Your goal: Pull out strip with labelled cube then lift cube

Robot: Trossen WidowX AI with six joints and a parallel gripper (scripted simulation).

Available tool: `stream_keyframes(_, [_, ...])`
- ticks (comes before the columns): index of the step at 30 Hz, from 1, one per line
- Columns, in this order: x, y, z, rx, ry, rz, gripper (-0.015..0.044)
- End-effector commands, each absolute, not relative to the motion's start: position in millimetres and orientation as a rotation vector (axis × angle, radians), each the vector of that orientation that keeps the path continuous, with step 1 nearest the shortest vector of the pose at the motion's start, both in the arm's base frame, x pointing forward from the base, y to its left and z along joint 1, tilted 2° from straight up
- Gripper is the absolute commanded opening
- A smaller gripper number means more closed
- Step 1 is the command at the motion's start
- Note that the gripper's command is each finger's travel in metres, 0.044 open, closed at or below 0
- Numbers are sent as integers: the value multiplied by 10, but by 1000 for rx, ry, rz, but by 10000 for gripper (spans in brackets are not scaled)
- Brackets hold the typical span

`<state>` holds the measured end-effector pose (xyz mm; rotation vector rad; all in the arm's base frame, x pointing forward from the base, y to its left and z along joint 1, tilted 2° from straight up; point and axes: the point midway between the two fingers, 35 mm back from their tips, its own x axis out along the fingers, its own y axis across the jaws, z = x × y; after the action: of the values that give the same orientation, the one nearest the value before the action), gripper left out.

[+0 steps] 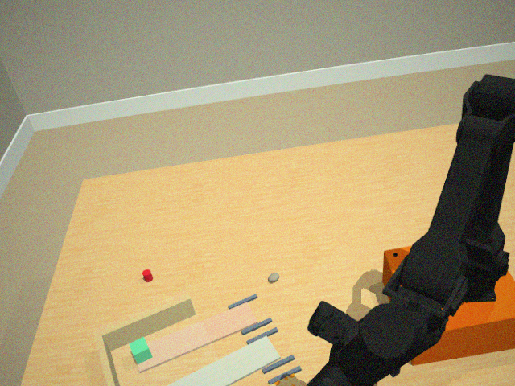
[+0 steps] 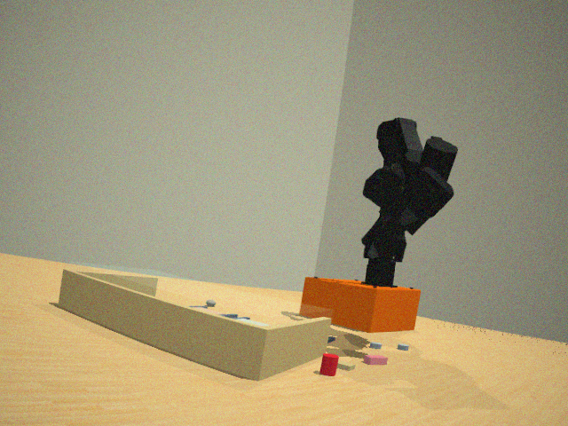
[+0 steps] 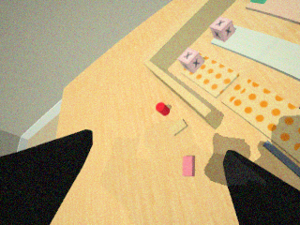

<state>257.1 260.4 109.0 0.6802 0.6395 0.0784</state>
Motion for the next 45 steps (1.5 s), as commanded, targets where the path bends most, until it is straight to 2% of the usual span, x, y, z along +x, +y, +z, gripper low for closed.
stream_keyframes(1, [2852, 1964, 1178, 402, 648, 135, 400])
stream_keyframes(15, [2975, 870, 1413, -85, 557, 259, 400])
stream_keyframes(30, [2973, 854, 1416, -92, 555, 261, 400])
stream_keyframes(45, [3613, 852, 860, -357, 1135, 334, 6])
